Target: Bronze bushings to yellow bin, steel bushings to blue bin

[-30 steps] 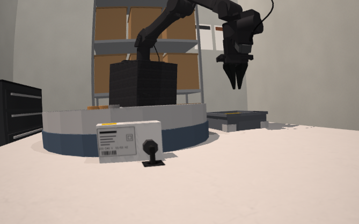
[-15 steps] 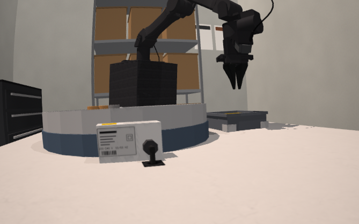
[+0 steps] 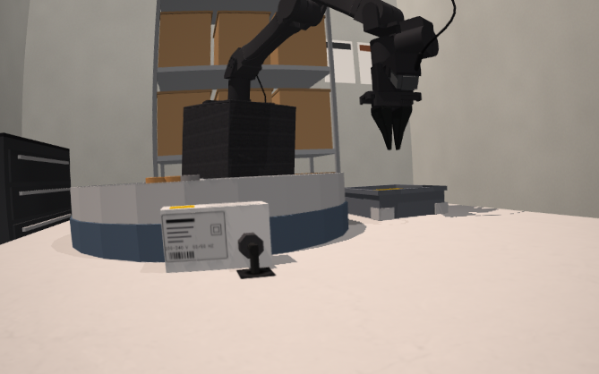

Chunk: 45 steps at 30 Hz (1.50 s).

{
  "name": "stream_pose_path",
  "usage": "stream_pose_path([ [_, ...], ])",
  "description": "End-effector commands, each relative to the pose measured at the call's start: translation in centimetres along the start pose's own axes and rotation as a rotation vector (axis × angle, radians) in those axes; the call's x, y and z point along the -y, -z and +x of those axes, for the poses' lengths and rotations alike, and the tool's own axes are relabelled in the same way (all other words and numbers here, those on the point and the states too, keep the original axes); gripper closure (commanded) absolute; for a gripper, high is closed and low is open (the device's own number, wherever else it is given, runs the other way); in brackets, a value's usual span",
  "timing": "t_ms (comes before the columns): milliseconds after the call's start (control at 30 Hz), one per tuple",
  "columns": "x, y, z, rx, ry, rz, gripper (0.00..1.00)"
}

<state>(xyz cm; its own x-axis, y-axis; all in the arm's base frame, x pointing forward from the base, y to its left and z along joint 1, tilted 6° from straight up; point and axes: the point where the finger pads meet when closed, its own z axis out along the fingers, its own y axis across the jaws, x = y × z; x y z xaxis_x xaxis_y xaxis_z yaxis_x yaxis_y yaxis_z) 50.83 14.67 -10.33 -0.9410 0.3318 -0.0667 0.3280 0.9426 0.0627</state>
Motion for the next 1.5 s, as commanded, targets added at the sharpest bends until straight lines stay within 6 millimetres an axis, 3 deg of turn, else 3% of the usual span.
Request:
stream_pose_path([
  [0, 0.3, 1.2, -1.0, 0.028, -0.009, -0.017, 0.86],
  [333, 1.3, 1.2, -0.9, 0.025, -0.022, -0.02, 0.86],
  [800, 4.7, 1.1, -0.3, 0.023, -0.069, -0.021, 0.86],
  [1200, 12.0, 0.9, 1.0, 0.023, -0.165, -0.021, 0.86],
  [1267, 12.0, 0.9, 1.0, 0.023, -0.165, -0.021, 0.86],
  [1467, 17.7, 0.8, 2.1, 0.023, -0.244, -0.02, 0.86],
])
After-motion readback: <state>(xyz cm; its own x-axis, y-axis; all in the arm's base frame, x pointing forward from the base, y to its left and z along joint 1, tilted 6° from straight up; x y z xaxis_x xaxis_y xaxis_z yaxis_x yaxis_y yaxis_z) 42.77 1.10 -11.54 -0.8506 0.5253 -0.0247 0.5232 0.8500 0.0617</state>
